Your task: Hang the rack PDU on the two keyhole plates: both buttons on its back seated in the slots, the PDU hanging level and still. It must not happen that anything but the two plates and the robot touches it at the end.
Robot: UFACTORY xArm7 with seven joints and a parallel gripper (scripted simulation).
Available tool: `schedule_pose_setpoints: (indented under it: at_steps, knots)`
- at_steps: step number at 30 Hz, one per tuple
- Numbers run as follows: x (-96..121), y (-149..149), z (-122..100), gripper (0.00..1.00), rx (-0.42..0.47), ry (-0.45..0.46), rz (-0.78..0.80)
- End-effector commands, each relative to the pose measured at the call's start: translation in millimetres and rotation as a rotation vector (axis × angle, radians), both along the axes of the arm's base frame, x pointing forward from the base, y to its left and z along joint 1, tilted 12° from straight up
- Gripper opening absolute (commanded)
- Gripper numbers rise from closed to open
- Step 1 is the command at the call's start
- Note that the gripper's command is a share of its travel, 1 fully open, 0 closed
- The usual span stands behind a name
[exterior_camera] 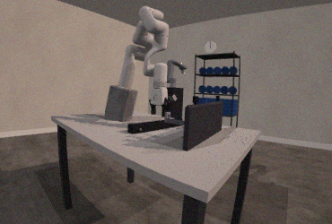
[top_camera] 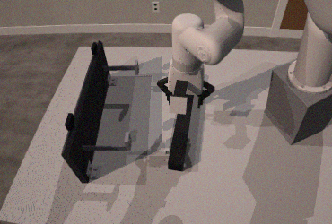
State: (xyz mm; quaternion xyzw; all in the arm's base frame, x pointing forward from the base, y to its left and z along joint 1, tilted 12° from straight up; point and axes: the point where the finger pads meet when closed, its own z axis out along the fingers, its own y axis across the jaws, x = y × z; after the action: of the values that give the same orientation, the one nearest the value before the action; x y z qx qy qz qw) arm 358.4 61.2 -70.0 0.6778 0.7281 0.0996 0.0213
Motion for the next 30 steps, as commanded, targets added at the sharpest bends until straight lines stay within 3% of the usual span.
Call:
schedule_pose_setpoints:
  at_steps: [1, 4, 10, 24, 25, 30]
  knots:
    - [6, 3, -26, 0.97, 0.001, -0.003, 0.0]
    - [9, 5, -43, 0.97, 0.001, -0.003, 0.0]
    - [11, 7, -55, 0.97, 0.001, -0.003, 0.0]
    - [11, 7, -56, 0.97, 0.001, -0.003, 0.0]
    - [11, 7, -56, 0.0, 0.001, -0.003, 0.0]
    - [11, 7, -56, 0.0, 0.001, -0.003, 0.0]
